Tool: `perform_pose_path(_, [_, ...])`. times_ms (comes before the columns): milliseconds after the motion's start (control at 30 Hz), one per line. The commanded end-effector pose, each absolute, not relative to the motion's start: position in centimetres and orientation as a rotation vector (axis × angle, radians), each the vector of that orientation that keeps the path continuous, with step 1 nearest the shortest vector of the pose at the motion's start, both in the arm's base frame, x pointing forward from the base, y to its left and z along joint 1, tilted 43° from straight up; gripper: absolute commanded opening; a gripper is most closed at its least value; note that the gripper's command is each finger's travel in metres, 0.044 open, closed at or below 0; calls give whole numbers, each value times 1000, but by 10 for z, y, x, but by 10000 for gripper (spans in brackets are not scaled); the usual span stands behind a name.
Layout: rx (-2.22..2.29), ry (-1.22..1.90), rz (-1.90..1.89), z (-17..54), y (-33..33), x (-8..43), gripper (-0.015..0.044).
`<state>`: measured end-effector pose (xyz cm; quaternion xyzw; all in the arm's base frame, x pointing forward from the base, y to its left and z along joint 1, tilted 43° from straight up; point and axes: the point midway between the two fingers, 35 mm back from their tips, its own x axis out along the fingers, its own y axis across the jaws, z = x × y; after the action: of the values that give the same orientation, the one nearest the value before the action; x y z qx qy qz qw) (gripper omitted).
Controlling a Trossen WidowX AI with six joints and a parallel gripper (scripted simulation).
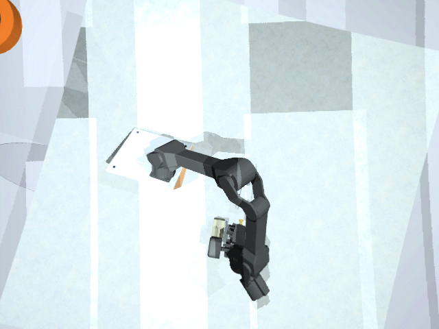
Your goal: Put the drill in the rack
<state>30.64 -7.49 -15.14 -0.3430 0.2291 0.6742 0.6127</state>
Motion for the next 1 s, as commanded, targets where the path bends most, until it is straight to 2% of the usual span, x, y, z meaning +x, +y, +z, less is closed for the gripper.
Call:
perform_pose_path(0, [-798, 529, 1556, -149, -77, 307, 0])
perform_pose_path(433, [-798, 529, 1556, -145, -80, 308, 0])
perform_pose_path(967, [-798, 531, 1556, -155, -89, 280, 0])
